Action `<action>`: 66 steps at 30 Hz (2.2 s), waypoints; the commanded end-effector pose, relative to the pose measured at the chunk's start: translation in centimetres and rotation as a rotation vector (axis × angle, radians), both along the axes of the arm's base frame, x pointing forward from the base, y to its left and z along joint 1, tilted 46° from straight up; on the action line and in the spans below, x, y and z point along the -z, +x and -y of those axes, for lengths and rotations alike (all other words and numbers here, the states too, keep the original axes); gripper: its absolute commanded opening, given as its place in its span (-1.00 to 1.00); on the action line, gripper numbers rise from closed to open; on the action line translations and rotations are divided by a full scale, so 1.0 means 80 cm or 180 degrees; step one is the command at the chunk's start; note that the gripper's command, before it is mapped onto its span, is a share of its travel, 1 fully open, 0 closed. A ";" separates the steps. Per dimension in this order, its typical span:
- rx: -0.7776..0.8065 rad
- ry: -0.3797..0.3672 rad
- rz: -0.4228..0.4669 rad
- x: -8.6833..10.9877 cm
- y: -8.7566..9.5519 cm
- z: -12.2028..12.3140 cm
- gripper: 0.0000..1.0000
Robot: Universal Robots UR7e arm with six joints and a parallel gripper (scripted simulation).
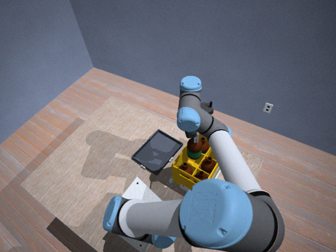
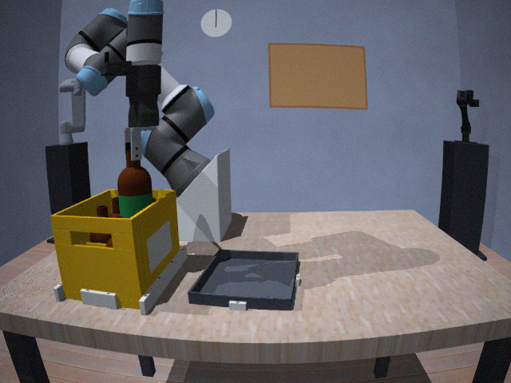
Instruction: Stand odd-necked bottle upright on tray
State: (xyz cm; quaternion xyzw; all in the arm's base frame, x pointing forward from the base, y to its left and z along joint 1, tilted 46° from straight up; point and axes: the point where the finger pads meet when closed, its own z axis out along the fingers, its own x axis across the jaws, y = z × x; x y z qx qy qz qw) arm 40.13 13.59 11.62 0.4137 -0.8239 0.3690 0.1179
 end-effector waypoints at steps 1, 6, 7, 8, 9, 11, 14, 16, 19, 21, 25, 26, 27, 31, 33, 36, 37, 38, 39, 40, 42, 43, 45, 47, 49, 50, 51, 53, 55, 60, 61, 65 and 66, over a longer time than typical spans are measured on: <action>-0.0001 0.0002 0.0003 0.000 0.000 0.000 -1.00; -0.0001 0.0002 0.0003 0.000 0.000 0.000 -1.00; -0.0001 0.0002 0.0003 0.000 0.000 0.000 -1.00; -0.0001 0.0002 0.0003 0.000 0.000 0.000 -1.00; -0.0001 0.0002 0.0003 0.000 0.000 0.000 -1.00; -0.0001 0.0002 0.0003 0.000 0.000 0.000 -1.00; -0.0001 0.0002 0.0003 0.000 0.000 0.000 -1.00; -0.0001 0.0002 0.0003 0.000 0.000 0.000 -1.00; -0.0001 0.0002 0.0003 0.000 0.000 0.000 -1.00; -0.0001 0.0002 0.0003 0.000 0.000 0.000 -1.00; -0.0001 0.0002 0.0003 0.000 0.000 0.000 -1.00; -0.0001 0.0002 0.0003 0.000 0.000 0.000 -1.00; -0.0001 0.0002 0.0003 0.000 0.000 0.000 -1.00; -0.0001 0.0002 0.0003 0.000 0.000 0.000 -1.00; -0.0001 0.0002 0.0003 0.000 0.000 0.000 -1.00; -0.0001 0.0002 0.0003 -0.001 0.000 -0.001 -1.00; -0.0001 0.0002 0.0003 -0.001 0.000 -0.001 -1.00; -0.0001 0.0002 0.0003 -0.001 0.000 -0.001 -1.00; -0.0001 0.0002 0.0003 -0.001 0.000 -0.001 -1.00; -0.0001 0.0002 0.0003 -0.001 0.000 -0.001 -1.00; -0.0001 0.0002 0.0003 -0.002 0.000 -0.002 -1.00; -0.0001 0.0002 0.0003 -0.002 0.000 -0.002 -1.00; -0.0001 0.0002 0.0003 -0.003 0.000 -0.003 -1.00; -0.0001 0.0002 0.0003 -0.004 0.000 -0.004 -1.00; -0.0001 0.0002 0.0003 -0.005 -0.001 -0.005 -1.00; -0.0001 0.0002 0.0003 -0.006 -0.001 -0.006 -1.00; -0.0001 0.0002 0.0003 -0.006 -0.001 -0.007 -1.00; -0.0001 0.0002 0.0003 -0.008 -0.001 -0.008 -1.00; -0.0001 0.0002 0.0003 -0.010 -0.001 -0.010 -1.00; -0.0001 0.0002 0.0003 -0.013 -0.002 -0.013 -1.00; -0.0001 0.0002 0.0003 -0.014 -0.002 -0.014 -1.00; -0.0001 0.0002 0.0003 -0.018 -0.003 -0.018 -1.00; -0.0001 0.0002 0.0003 -0.019 -0.003 -0.019 -1.00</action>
